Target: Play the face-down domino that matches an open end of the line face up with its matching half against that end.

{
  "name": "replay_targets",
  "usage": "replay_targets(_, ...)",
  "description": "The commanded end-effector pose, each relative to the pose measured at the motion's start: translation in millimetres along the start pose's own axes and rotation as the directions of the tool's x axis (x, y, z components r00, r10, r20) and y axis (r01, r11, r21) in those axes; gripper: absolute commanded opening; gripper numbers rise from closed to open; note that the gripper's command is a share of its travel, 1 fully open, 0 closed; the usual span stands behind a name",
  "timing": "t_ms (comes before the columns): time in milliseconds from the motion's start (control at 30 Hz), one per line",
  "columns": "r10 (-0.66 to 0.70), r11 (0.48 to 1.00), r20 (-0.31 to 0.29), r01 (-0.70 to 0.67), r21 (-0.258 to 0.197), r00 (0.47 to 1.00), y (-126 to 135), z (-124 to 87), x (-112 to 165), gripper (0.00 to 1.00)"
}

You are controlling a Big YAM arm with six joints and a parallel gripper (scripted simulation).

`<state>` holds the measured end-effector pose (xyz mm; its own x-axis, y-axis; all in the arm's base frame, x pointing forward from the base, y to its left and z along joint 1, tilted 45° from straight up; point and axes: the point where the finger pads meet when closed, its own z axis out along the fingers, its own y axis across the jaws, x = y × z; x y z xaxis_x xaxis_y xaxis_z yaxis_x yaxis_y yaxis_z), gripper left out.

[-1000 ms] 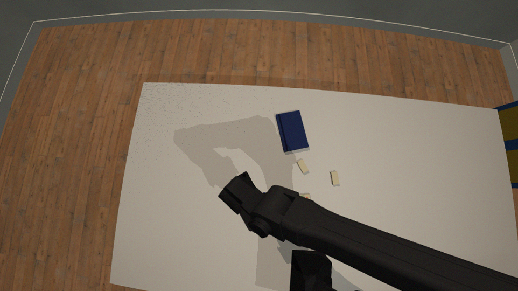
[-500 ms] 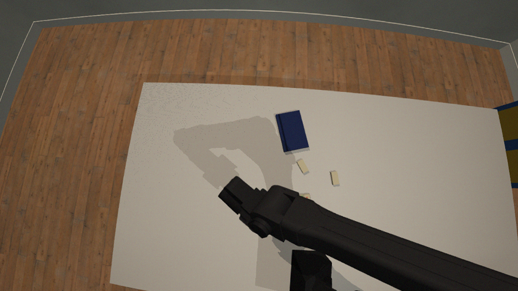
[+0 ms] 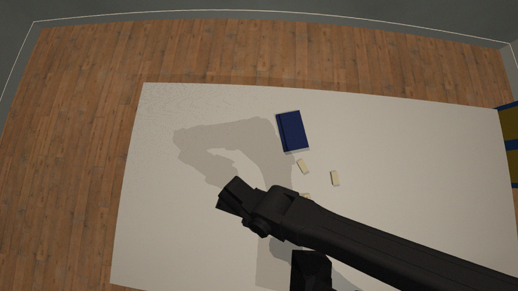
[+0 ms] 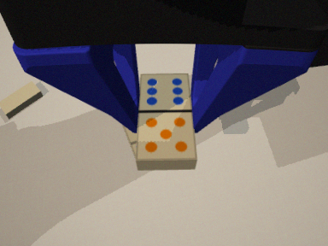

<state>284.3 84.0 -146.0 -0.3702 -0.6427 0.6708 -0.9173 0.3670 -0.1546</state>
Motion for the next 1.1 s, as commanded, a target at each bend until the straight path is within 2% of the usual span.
replay_targets(0, -0.24, 0.971, 0.013, 0.24, 0.01, 0.971, 1.0, 1.9, -0.9, 0.21)
replay_targets(67, -0.341, 0.94, 0.014, 0.34, 0.013, 0.94, 1.3, 3.1, -0.6, 0.21)
replay_targets(300, -0.341, 0.94, 0.014, 0.34, 0.013, 0.94, 1.3, 3.1, -0.6, 0.21)
replay_targets(333, -0.279, 0.96, -0.001, 0.279, 0.01, 0.96, 0.8, 0.6, 0.9, 0.21)
replay_targets(633, -0.455, 0.89, -0.002, 0.454, 0.025, 0.891, 2.9, 6.8, 0.2, 0.21)
replay_targets(1067, -0.427, 0.904, -0.009, 0.427, 0.026, 0.904, 3.0, 6.4, 1.1, 0.21)
